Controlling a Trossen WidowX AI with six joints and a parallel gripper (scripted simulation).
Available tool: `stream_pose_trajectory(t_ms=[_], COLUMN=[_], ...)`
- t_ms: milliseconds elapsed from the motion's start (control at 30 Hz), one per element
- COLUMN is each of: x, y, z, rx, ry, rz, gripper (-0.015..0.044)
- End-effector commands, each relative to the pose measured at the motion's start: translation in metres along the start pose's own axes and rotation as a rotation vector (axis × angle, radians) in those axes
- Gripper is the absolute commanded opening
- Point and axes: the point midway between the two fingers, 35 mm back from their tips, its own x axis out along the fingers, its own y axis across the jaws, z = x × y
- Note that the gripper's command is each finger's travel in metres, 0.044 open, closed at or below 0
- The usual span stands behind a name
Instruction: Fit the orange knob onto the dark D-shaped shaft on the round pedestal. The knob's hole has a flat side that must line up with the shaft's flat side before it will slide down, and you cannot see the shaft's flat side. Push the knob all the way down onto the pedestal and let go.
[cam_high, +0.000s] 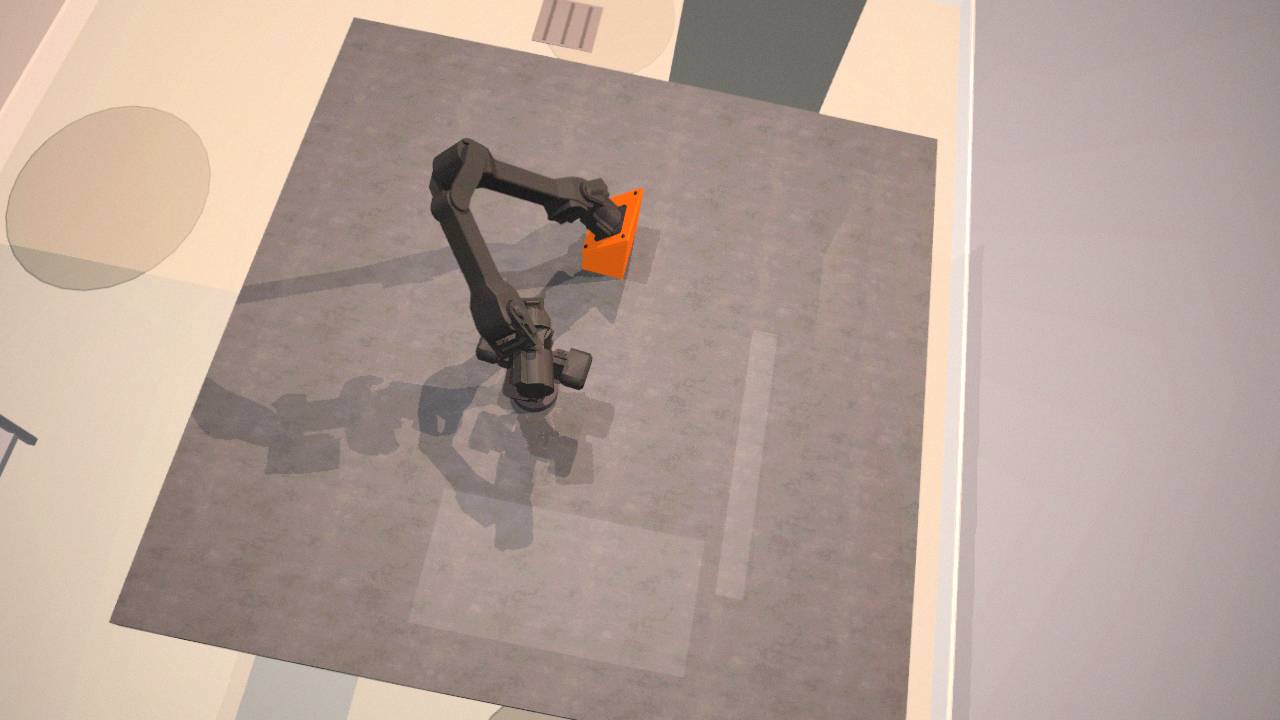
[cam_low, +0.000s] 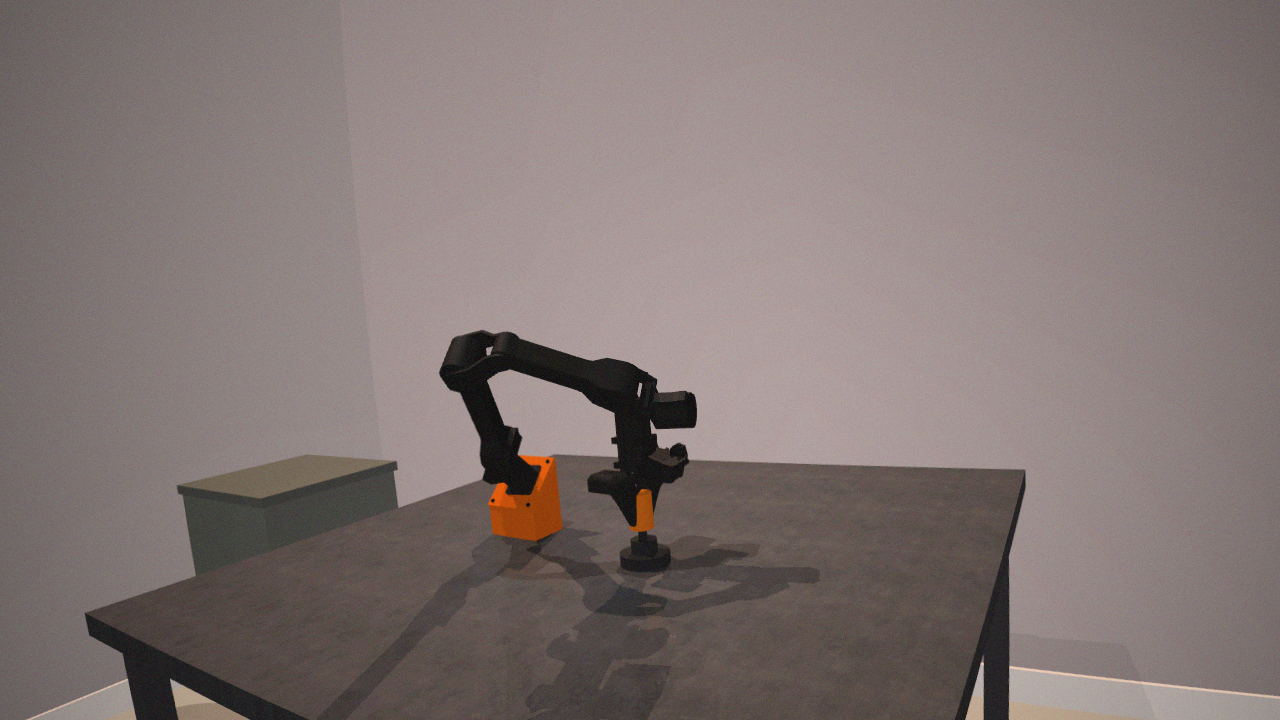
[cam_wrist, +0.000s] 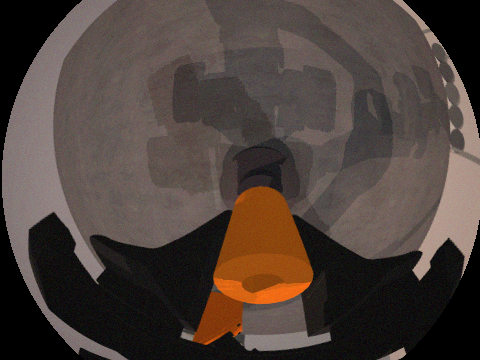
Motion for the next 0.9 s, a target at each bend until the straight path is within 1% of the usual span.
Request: stream_pose_trajectory(t_ms=[0, 867], x=[-0.0009, 0.0016], y=[0.0002, 0.0001], z=[0.0012, -0.0006], rx=[-0.001, 0.000], ry=[-0.006, -0.006], rz=[-0.003, -0.003], gripper=[0.0000, 0.0000])
